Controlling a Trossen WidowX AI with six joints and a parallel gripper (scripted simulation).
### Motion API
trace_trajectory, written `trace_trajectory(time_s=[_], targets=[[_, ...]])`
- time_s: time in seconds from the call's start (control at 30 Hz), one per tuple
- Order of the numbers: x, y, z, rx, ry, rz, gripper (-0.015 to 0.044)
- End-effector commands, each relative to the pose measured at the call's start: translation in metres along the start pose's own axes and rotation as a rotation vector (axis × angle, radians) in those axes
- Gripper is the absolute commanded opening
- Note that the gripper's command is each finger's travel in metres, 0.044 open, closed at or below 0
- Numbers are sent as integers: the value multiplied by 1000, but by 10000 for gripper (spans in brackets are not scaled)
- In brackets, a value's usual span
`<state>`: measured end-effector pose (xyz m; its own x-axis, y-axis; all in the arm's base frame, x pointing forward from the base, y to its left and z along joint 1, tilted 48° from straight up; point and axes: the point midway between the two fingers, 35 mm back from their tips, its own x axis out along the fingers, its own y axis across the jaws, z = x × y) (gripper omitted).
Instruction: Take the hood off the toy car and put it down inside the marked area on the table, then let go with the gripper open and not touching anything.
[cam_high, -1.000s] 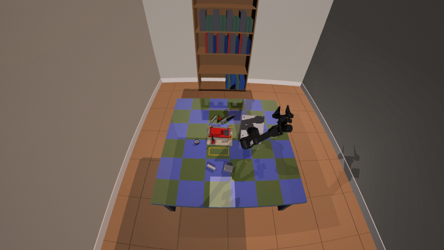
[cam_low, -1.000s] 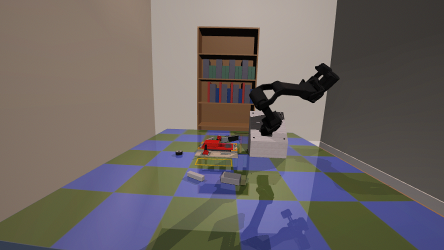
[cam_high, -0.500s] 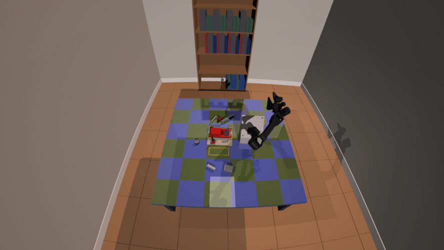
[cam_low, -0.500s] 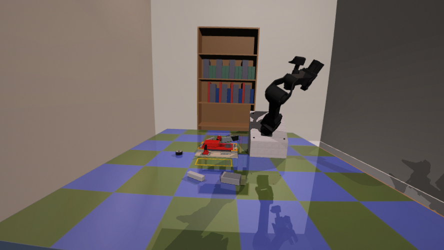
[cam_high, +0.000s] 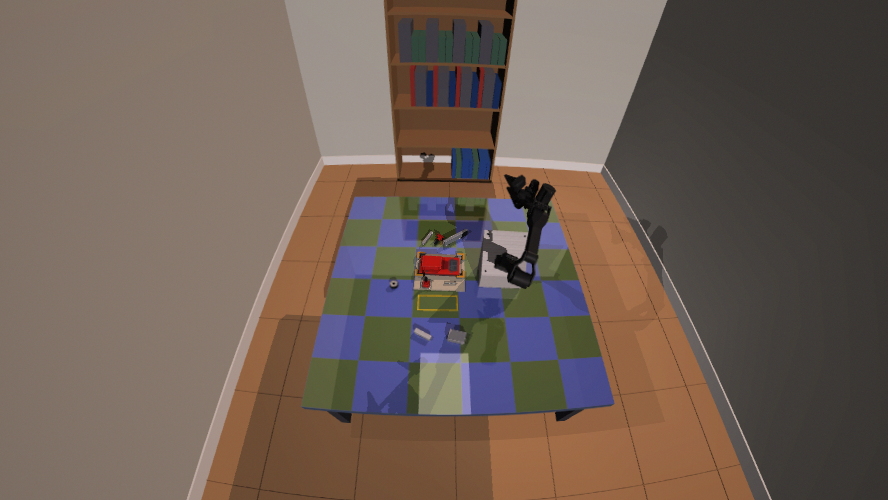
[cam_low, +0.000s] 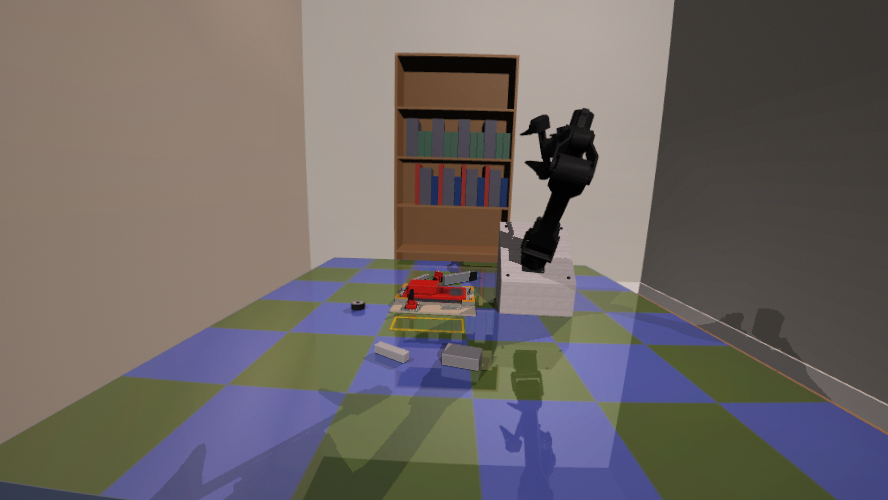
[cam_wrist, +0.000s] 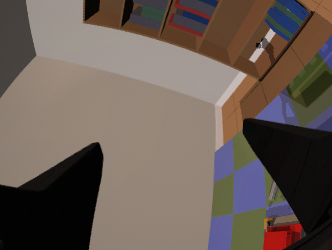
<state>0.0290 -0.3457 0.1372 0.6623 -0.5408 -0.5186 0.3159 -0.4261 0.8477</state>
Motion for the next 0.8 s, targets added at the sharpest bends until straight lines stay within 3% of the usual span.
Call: trace_trajectory(time_s=[0.0,0.77], targets=[[27,1,-24,-88,100,-39,440],[136,-44,-197,-655,747,-256,440]])
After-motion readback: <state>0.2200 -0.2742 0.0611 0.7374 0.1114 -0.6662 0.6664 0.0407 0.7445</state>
